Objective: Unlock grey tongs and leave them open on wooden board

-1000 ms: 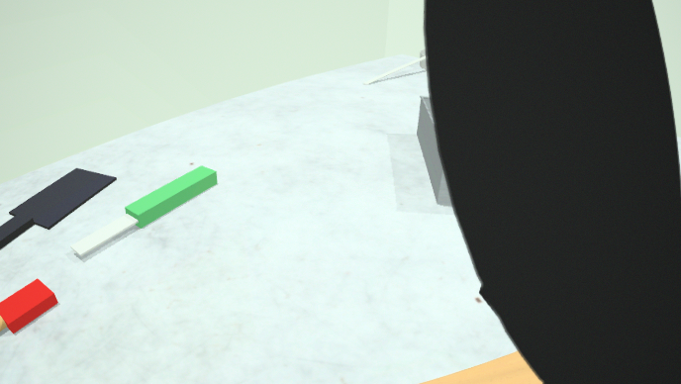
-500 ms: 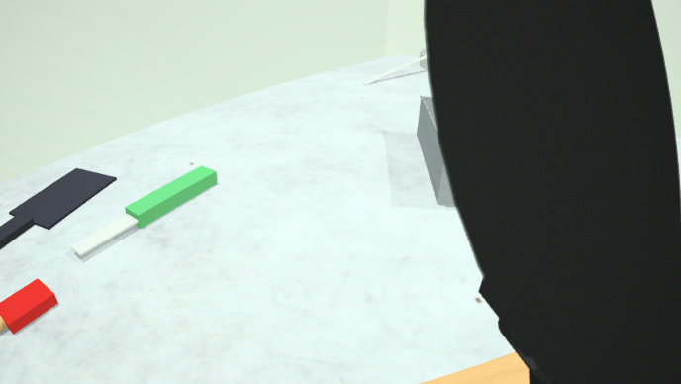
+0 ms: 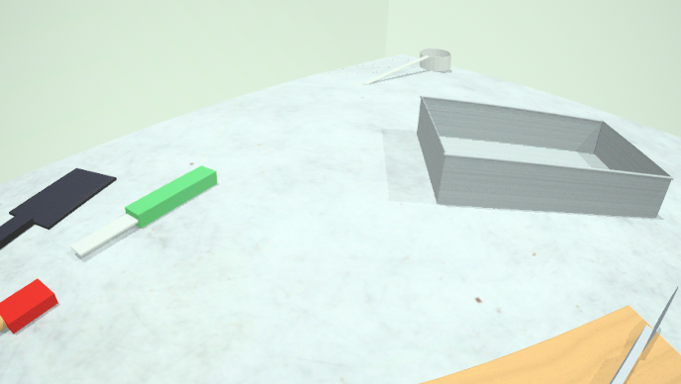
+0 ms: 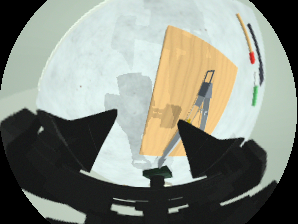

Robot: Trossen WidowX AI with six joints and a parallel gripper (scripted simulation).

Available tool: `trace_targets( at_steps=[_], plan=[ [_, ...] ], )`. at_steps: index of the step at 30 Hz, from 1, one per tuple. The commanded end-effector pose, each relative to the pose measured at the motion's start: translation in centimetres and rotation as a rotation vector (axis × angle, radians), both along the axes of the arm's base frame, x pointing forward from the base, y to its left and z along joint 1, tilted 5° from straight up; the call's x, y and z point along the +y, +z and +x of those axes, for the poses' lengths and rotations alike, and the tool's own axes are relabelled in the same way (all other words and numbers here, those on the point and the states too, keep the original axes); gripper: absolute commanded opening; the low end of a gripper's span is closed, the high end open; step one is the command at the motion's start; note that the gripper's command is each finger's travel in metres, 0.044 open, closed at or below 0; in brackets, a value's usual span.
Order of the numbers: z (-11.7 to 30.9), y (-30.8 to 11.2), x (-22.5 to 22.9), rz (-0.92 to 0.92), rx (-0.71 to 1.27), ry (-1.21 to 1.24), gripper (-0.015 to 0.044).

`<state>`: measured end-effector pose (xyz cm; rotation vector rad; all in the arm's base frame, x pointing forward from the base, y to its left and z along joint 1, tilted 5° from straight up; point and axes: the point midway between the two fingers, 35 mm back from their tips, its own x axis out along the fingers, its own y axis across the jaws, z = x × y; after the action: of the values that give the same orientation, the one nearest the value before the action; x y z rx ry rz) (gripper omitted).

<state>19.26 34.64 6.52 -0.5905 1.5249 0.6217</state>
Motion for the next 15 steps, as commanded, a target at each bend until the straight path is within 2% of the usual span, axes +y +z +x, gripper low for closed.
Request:
trace_targets(
  at_steps=[1,6,11,15],
  plan=[
    [-2.1,0.3,1.4,-0.012,0.009,-0.012,0.044],
    [-2.0,1.1,1.4,-0.01,0.008,-0.009,0.044],
    [-1.9,5.3,0.9,-0.002,0.003,0.01,0.044],
    [-1.9,5.5,0.9,-0.001,0.003,0.011,0.044]
  ],
)
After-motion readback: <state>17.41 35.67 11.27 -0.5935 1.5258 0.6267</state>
